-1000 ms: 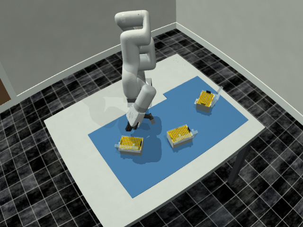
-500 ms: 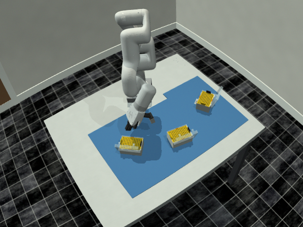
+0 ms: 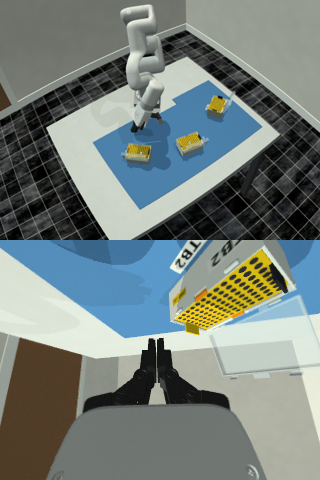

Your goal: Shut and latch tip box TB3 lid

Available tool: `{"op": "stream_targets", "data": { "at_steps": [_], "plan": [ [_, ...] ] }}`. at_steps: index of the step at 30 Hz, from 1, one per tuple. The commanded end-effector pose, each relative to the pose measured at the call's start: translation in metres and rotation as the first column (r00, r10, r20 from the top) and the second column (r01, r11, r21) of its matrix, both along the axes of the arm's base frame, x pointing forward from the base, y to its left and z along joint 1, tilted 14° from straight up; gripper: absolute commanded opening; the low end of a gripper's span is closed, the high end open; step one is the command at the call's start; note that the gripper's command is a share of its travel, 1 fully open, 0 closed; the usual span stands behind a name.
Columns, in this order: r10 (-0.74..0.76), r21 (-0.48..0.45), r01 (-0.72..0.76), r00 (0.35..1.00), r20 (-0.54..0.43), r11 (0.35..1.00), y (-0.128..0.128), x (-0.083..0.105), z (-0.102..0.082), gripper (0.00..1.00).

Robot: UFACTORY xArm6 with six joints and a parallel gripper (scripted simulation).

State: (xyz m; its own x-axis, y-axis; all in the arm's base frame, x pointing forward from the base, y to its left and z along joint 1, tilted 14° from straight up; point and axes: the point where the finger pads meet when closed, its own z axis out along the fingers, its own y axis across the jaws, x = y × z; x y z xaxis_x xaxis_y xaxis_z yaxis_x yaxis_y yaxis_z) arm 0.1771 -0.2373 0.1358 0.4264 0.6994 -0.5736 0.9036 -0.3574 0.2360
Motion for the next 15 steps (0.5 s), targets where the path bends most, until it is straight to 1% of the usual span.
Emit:
{"op": "stream_targets", "data": {
  "at_steps": [1,7,15],
  "plan": [
    [-0.002,0.006,0.003,1.0,-0.003,1.0,0.01,-0.008,0.032,0.0],
    [-0.002,0.006,0.003,1.0,-0.003,1.0,0.015,-0.013,0.06,0.0],
    [-0.002,0.006,0.003,1.0,-0.003,1.0,0.015,-0.013,0.06,0.0]
  ]
}}
